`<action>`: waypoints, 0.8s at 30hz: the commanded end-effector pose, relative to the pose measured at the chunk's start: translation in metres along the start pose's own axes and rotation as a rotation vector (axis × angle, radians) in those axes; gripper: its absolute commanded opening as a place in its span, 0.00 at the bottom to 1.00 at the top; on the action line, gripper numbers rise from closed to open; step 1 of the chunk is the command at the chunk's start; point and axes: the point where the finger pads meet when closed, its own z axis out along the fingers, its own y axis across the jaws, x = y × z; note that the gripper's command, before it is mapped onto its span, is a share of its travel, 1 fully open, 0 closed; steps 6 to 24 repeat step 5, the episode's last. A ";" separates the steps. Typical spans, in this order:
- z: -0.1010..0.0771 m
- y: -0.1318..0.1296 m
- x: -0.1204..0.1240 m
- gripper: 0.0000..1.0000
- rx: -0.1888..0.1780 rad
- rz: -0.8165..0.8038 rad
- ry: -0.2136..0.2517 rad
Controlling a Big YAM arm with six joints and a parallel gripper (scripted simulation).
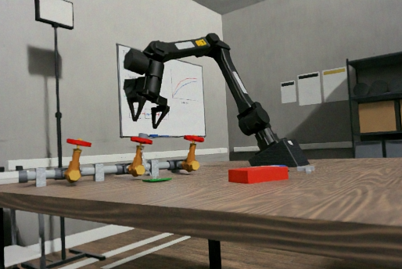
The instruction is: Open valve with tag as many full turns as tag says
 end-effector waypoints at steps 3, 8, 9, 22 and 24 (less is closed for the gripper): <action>-0.018 0.017 -0.011 1.00 -0.046 0.024 -0.015; -0.018 0.017 -0.011 1.00 -0.046 0.024 -0.015; -0.018 0.017 -0.011 1.00 -0.046 0.024 -0.015; -0.018 0.017 -0.011 1.00 -0.046 0.024 -0.015; -0.018 0.017 -0.011 1.00 -0.046 0.024 -0.015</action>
